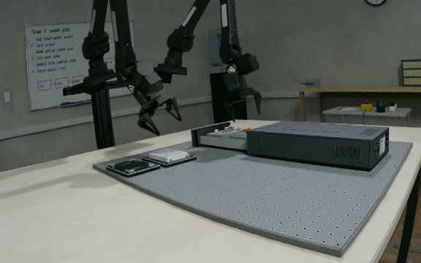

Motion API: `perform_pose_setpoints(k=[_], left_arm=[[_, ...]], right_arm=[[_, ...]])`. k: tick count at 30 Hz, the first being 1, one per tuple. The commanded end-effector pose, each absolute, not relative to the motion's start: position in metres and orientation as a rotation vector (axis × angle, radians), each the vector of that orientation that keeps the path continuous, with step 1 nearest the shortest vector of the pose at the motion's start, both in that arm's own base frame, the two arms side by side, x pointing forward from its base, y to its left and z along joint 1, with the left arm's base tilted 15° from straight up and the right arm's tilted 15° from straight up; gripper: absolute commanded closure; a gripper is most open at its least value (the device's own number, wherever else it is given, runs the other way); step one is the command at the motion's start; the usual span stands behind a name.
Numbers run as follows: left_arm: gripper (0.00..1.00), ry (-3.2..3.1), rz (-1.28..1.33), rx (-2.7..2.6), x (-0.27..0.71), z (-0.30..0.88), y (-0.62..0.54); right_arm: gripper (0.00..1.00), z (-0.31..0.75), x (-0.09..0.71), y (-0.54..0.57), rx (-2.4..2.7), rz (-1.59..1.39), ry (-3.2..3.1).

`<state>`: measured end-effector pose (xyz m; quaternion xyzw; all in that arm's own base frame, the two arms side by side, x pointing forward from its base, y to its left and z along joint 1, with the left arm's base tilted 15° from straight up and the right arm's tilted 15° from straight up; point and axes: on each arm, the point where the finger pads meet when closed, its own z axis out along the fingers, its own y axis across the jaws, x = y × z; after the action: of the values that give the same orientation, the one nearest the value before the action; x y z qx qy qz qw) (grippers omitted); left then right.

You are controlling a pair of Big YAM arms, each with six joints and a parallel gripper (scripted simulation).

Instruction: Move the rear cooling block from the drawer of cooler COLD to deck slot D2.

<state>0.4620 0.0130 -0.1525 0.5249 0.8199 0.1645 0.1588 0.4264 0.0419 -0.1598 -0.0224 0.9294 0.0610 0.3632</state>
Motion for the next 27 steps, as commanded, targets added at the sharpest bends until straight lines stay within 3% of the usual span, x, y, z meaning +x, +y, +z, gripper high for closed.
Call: perform_pose_setpoints(k=[1, 13, 27], left_arm=[[0.0, 2.162, 0.508, 1.922, 0.475, -0.153, 0.003], [0.0, 2.017, 0.53, 2.275, 0.473, -0.162, 0.005], [0.0, 2.055, 0.542, 2.246, 0.471, -0.161, 0.012]], right_arm=[[0.0, -0.133, 0.441, 0.055, -0.267, 0.197, 2.293], [0.0, -0.107, 0.441, 0.094, -0.647, 0.328, 2.109], [0.0, -0.066, 0.426, 0.138, -1.048, 0.468, 1.749]])
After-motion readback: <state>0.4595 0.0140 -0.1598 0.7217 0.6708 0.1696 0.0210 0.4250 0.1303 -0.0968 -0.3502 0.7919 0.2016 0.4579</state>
